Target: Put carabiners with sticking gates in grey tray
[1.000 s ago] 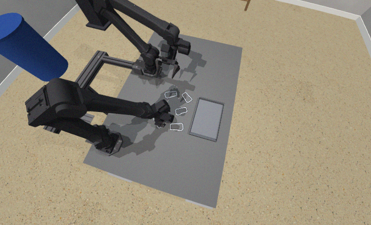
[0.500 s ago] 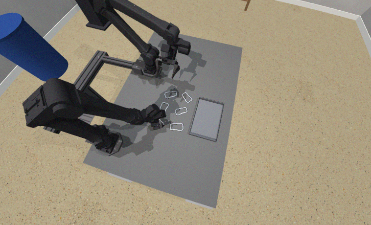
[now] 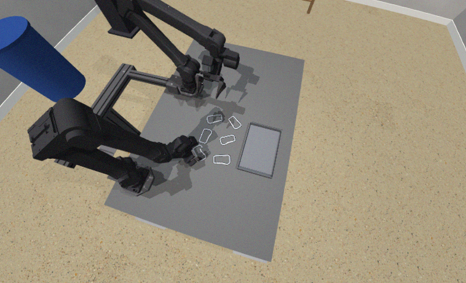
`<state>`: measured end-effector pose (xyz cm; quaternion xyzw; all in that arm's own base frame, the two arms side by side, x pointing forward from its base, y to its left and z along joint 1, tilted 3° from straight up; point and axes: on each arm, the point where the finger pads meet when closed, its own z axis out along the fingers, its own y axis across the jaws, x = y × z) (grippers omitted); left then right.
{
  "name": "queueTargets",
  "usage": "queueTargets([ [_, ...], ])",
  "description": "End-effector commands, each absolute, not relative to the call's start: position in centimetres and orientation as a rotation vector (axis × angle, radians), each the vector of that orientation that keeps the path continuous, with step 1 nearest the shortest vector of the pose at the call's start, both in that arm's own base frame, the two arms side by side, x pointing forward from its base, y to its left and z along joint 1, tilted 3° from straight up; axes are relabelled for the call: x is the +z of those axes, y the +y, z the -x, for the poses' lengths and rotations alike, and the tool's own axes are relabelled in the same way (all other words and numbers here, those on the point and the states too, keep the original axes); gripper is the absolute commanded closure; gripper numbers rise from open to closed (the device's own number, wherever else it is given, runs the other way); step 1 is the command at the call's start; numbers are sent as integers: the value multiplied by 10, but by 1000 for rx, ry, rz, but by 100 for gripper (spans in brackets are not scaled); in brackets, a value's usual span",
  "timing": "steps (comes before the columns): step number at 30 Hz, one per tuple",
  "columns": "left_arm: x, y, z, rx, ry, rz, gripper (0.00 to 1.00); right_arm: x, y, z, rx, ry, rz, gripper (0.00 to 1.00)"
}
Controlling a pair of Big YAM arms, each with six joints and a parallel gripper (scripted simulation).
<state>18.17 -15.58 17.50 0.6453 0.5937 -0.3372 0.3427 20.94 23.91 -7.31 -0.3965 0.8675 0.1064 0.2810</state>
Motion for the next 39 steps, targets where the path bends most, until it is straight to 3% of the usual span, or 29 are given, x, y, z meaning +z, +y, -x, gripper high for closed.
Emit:
queueTargets([
  [1, 177, -155, -183, -871, 1534, -1679, 0, -67, 249, -215, 304, 2273, 1077, 0],
  [12, 177, -155, -183, -871, 1534, -1679, 0, -67, 249, -215, 304, 2273, 1077, 0],
  [18, 177, -155, -183, -871, 1534, -1679, 0, -68, 253, -241, 307, 2393, 892, 68],
  [39, 177, -155, -183, -871, 1534, -1679, 0, -57, 285, -236, 391, 2862, -209, 69],
])
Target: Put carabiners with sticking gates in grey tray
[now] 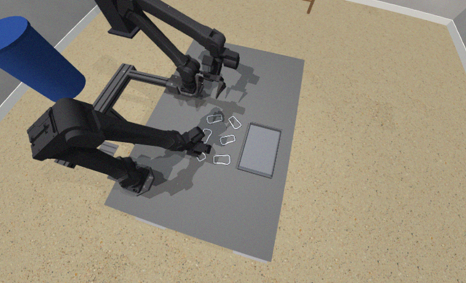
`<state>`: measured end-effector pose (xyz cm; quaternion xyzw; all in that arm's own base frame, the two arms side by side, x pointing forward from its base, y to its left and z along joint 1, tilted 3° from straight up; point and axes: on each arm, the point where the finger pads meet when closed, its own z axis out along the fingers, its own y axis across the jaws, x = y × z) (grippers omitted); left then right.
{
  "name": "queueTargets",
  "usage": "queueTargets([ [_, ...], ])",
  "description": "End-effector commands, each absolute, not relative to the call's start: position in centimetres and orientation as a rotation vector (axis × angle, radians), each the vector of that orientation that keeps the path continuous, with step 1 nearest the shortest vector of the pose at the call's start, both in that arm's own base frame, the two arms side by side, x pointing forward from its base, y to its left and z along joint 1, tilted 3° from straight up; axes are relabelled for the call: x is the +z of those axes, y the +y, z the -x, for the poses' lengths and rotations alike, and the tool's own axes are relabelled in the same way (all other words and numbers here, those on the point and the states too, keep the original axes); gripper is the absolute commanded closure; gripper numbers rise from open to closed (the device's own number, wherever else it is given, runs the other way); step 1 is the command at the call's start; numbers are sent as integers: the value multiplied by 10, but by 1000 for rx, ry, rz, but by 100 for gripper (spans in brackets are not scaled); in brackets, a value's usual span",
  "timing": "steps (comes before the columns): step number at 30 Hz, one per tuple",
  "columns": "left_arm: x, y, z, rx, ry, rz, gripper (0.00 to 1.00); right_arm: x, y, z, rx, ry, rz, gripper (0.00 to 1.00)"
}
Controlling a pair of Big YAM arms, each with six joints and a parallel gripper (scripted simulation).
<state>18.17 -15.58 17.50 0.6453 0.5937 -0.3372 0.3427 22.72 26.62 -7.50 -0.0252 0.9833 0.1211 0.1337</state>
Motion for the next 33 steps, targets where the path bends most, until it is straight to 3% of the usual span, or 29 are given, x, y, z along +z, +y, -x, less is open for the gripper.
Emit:
queueTargets([
  [1, 177, -155, -183, -871, 1534, -1679, 0, -56, 285, -235, 382, 2874, -266, 69],
  [18, 177, -155, -183, -871, 1534, -1679, 0, -75, 239, -206, 32, 2890, -1096, 69],
  [33, 177, -155, -183, -871, 1534, -1679, 0, -85, 239, -208, 16, 2893, -1078, 69],
])
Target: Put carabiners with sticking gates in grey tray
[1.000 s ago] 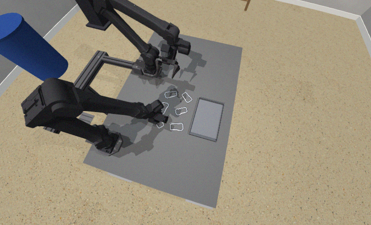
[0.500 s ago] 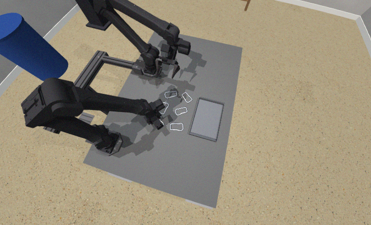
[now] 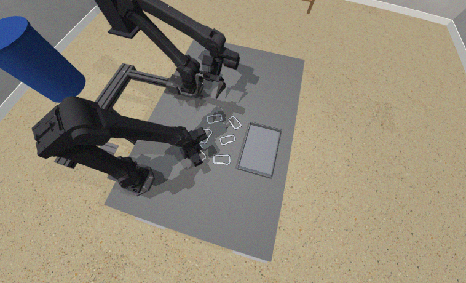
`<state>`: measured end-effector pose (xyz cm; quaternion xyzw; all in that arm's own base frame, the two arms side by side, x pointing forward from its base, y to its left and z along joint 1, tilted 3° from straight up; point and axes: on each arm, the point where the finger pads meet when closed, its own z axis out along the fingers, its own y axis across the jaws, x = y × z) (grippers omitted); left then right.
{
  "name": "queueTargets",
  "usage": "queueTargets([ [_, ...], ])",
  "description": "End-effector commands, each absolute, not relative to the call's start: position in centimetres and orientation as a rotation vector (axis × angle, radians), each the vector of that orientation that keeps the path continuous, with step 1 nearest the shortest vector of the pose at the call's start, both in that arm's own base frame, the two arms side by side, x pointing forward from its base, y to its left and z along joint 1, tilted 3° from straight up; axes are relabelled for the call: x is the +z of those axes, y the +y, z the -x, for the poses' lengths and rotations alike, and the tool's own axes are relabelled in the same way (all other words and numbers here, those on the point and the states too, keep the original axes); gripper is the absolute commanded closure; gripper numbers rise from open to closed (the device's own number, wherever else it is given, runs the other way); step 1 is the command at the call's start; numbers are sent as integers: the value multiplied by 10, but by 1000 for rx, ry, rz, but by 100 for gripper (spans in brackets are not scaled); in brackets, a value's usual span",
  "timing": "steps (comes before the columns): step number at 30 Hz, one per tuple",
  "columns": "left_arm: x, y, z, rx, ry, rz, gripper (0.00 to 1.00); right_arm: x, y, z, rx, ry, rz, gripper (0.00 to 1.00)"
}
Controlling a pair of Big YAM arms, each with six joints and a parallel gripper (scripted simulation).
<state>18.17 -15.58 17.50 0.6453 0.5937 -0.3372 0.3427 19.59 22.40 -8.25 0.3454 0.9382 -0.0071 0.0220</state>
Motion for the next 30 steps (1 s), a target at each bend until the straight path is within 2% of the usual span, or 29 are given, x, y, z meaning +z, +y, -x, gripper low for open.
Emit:
queueTargets([
  [1, 177, -155, -183, -871, 1534, -1679, 0, -86, 239, -209, 16, 2893, -1078, 69],
  [25, 177, -155, -183, -871, 1534, -1679, 0, -101, 236, -209, 19, 2889, -1086, 69],
  [26, 177, -155, -183, -871, 1534, -1679, 0, -101, 236, -209, 19, 2889, -1086, 73],
  [28, 177, -155, -183, -871, 1534, -1679, 0, -101, 236, -206, 5, 2896, -1079, 73],
  [29, 177, -155, -183, -871, 1534, -1679, 0, -98, 238, -210, 38, 2885, -1083, 77],
  [30, 177, -155, -183, -871, 1534, -1679, 0, -98, 238, -210, 38, 2885, -1083, 77],
])
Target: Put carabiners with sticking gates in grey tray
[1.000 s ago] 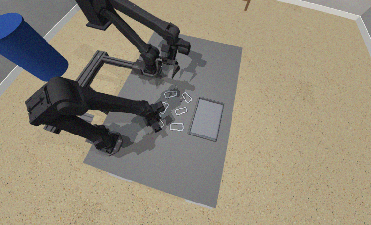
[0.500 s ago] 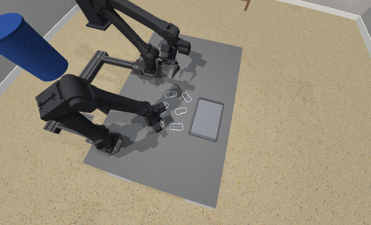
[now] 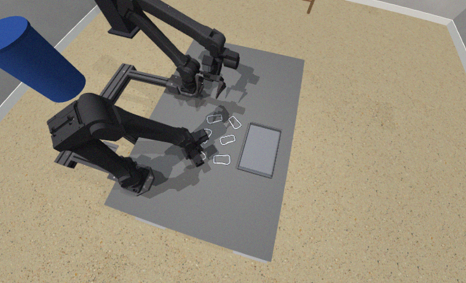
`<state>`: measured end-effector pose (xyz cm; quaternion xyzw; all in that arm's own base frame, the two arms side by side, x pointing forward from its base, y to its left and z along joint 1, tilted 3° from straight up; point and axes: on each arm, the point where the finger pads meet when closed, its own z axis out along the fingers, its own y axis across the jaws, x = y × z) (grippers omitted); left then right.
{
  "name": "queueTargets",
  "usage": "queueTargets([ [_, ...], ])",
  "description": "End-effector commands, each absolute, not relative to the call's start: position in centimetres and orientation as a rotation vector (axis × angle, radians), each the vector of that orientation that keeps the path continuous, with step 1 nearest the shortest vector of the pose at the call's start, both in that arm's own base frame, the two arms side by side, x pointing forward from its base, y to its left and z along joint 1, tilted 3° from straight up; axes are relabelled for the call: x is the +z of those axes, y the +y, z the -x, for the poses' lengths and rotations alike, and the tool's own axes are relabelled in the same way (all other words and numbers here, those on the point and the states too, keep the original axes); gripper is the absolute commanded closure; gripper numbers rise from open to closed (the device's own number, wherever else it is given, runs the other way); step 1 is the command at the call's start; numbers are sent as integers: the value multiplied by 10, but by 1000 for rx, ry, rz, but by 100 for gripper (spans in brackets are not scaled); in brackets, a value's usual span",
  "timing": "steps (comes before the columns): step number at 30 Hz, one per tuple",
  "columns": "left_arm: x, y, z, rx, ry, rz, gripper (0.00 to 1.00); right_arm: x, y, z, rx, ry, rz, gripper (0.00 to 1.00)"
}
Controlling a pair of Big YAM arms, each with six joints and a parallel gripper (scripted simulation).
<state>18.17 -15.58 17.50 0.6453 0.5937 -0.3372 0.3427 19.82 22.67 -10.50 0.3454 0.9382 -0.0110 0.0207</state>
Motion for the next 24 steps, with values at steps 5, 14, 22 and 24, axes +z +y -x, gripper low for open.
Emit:
queueTargets([
  [5, 177, -155, -183, -871, 1534, -1679, 0, -96, 238, -209, 43, 2885, -1081, 86],
  [14, 177, -155, -183, -871, 1534, -1679, 0, -97, 235, -205, 37, 2882, -1093, 93],
  [22, 177, -155, -183, -871, 1534, -1679, 0, -98, 230, -201, 29, 2887, -1086, 100],
  [24, 177, -155, -183, -871, 1534, -1679, 0, -96, 231, -201, 16, 2890, -1085, 98],
])
